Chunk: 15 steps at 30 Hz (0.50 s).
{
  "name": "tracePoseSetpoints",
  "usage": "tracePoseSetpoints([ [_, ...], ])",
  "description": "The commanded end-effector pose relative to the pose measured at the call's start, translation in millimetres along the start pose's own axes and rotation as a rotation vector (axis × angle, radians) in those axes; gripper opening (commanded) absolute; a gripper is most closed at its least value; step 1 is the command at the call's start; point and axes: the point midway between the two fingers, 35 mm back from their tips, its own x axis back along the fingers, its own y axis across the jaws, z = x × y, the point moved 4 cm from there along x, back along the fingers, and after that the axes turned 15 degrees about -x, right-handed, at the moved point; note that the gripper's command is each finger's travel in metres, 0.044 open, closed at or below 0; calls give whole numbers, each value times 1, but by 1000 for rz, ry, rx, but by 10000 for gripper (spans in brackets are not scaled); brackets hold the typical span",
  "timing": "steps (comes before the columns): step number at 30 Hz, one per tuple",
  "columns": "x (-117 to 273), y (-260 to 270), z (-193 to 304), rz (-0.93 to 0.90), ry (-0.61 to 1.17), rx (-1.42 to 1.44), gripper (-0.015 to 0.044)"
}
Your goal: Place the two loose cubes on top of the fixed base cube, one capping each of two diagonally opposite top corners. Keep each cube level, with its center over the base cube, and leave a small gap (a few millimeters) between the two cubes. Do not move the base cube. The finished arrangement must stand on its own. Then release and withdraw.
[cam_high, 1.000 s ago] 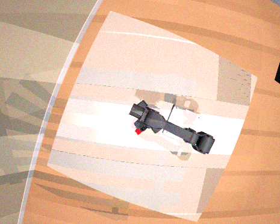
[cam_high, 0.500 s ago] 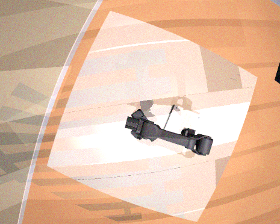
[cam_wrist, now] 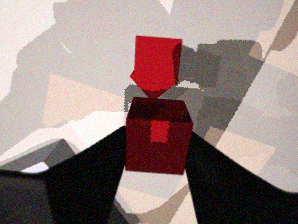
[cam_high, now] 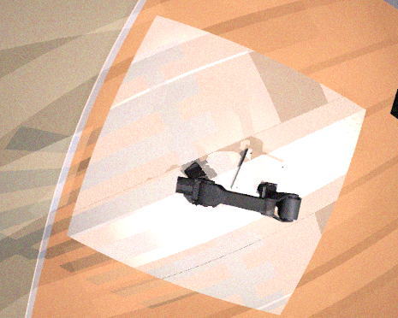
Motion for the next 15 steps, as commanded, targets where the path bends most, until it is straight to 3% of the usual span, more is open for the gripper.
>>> tracePoseSetpoints([
  [1,-13,2,2,-6,13,-4,105],
  [15,-24,2,3,-6,13,-5,105],
])
